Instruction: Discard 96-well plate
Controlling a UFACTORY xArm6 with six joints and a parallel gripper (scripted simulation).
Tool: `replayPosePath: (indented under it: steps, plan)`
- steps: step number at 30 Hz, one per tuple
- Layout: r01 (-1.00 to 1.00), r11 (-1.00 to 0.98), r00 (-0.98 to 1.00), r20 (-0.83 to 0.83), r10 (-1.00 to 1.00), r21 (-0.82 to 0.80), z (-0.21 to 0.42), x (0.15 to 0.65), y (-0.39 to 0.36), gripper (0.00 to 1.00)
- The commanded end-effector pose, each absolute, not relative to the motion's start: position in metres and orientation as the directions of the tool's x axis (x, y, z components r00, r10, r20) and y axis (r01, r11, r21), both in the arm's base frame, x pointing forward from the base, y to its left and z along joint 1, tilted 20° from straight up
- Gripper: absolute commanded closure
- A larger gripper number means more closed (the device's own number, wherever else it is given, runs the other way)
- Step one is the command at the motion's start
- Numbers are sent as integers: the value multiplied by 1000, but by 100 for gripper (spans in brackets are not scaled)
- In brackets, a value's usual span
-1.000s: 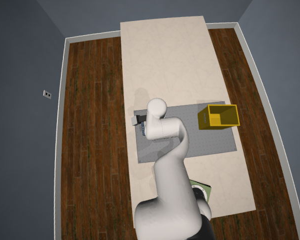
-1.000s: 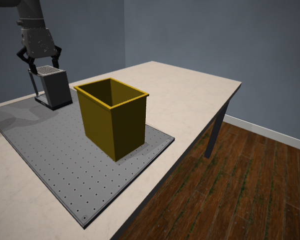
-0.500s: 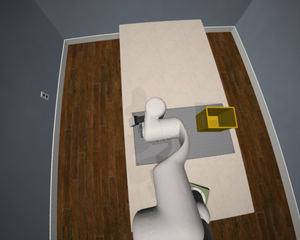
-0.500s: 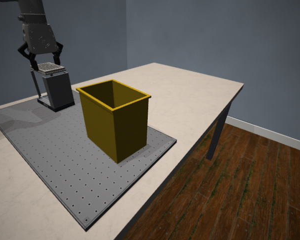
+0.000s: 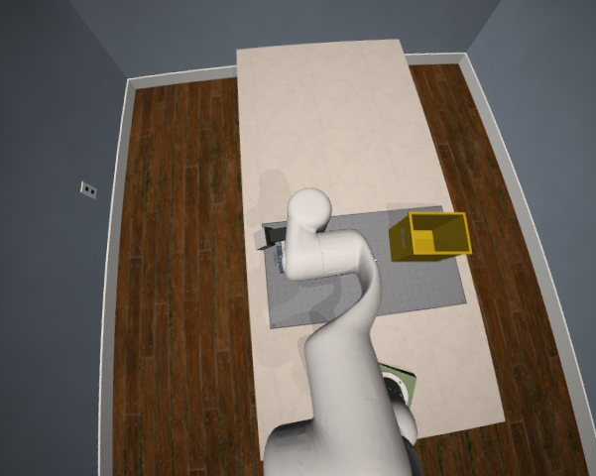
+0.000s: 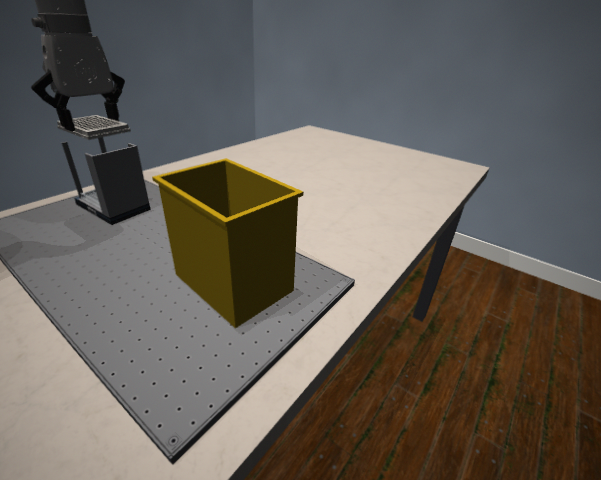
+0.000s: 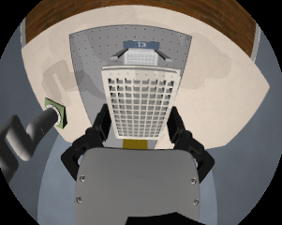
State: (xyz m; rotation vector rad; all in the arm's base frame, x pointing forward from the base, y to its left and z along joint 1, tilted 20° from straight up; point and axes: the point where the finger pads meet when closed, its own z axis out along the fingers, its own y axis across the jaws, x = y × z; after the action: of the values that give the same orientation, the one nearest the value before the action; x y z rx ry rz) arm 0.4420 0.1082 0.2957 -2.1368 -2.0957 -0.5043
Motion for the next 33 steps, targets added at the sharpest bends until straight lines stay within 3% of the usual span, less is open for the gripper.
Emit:
replayPosePath:
  steps: [1, 33]
  plan:
    - [986, -44, -7, 307, 952, 158, 303, 442, 106, 100]
    - [986, -44, -7, 307, 952, 158, 346, 434, 92, 100]
